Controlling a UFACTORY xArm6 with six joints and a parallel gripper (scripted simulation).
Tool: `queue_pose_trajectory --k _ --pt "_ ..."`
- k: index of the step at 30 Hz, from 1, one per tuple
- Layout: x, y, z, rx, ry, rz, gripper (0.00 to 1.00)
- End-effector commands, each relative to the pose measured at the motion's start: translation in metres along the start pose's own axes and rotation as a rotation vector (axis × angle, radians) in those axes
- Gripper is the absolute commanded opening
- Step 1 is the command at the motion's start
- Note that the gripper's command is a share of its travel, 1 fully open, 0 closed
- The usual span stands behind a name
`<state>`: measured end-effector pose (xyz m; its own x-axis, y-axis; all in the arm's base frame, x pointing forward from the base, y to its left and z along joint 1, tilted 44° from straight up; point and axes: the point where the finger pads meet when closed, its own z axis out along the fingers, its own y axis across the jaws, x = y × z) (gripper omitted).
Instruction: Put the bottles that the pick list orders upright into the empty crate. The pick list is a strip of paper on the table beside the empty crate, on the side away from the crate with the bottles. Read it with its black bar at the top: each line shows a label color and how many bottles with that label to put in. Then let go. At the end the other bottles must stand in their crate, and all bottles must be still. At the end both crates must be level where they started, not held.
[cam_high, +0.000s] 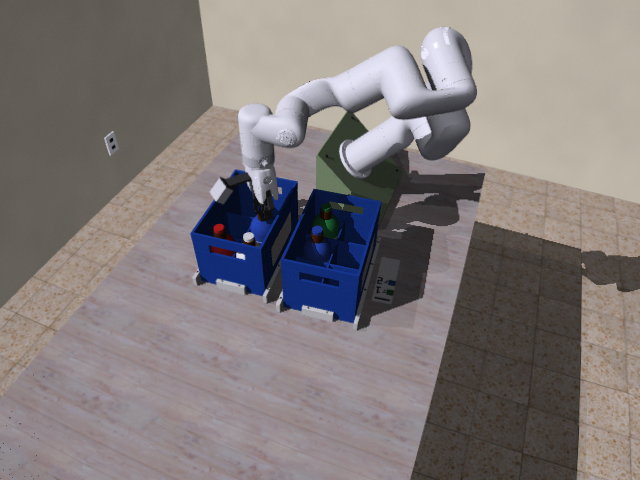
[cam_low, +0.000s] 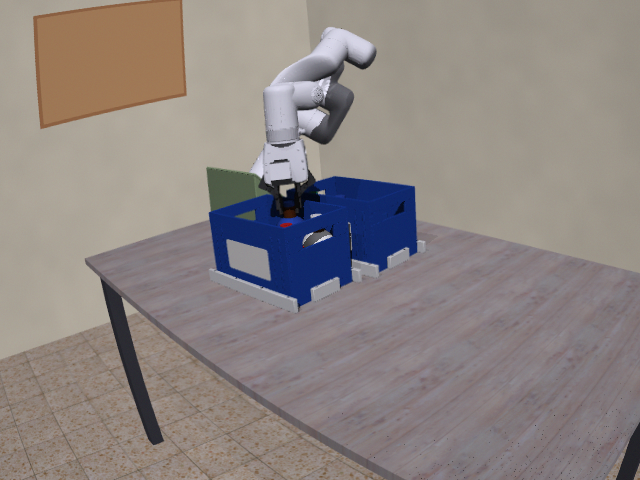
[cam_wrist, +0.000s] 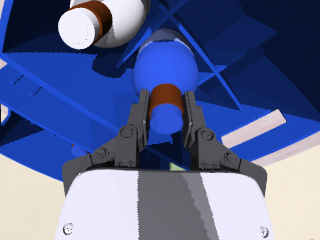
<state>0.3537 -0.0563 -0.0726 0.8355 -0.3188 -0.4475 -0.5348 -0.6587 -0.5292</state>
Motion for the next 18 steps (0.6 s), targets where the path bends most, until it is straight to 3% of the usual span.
queue_pose_trajectory --k 1,18 --pt "0.001 0.0 -0.007 0.0 0.004 -0.001 0.0" --pt "0.001 0.0 -0.032 0.0 0.004 -0.001 0.0"
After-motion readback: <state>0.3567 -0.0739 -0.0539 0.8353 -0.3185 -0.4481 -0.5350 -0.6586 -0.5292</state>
